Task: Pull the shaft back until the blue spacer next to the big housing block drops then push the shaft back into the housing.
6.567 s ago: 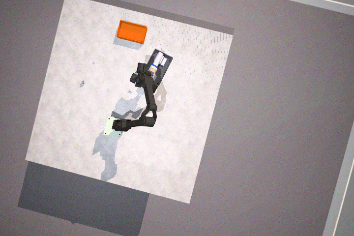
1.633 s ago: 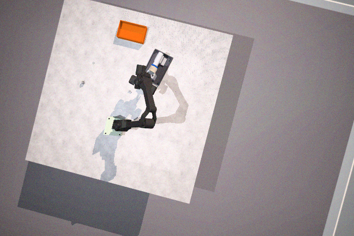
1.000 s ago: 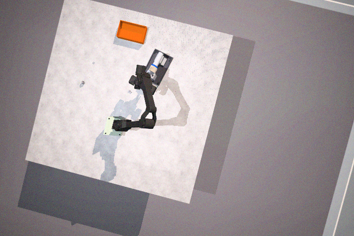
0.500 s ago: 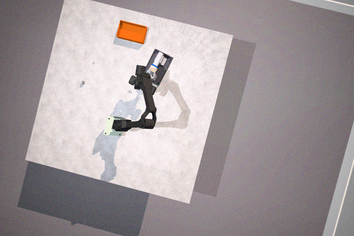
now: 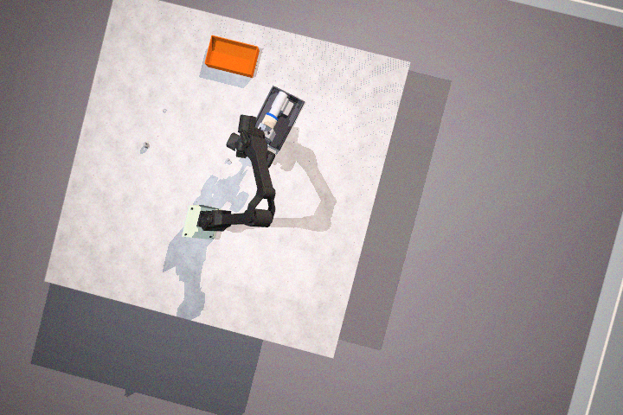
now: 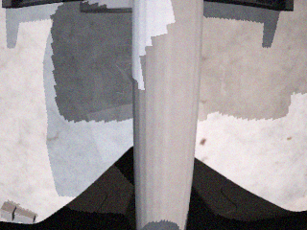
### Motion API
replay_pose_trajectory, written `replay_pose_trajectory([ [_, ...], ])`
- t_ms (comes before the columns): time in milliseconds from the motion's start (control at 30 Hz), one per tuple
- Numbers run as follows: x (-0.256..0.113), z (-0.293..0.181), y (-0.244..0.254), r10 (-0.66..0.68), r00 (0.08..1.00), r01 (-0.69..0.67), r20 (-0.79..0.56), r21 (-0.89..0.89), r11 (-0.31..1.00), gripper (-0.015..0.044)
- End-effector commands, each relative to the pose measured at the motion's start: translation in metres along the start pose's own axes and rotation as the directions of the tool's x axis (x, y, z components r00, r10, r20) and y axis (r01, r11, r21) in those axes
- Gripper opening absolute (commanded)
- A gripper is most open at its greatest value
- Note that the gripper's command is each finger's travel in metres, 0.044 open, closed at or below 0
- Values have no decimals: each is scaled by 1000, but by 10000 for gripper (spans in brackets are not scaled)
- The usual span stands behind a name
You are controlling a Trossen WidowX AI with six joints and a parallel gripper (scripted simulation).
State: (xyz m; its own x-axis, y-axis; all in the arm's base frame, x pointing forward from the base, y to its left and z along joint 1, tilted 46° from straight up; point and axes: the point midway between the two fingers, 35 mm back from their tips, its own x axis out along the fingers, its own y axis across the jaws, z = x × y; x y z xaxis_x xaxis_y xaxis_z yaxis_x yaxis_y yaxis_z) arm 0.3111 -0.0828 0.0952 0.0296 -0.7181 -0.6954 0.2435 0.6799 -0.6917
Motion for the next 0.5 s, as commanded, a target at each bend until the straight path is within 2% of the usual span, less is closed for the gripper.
replay_pose_trajectory([
  [0,1,-2,1,4,1000,-4,-5,1,1000,0],
  [467,1,-3,1,4,1000,-4,-5,1,1000,0],
])
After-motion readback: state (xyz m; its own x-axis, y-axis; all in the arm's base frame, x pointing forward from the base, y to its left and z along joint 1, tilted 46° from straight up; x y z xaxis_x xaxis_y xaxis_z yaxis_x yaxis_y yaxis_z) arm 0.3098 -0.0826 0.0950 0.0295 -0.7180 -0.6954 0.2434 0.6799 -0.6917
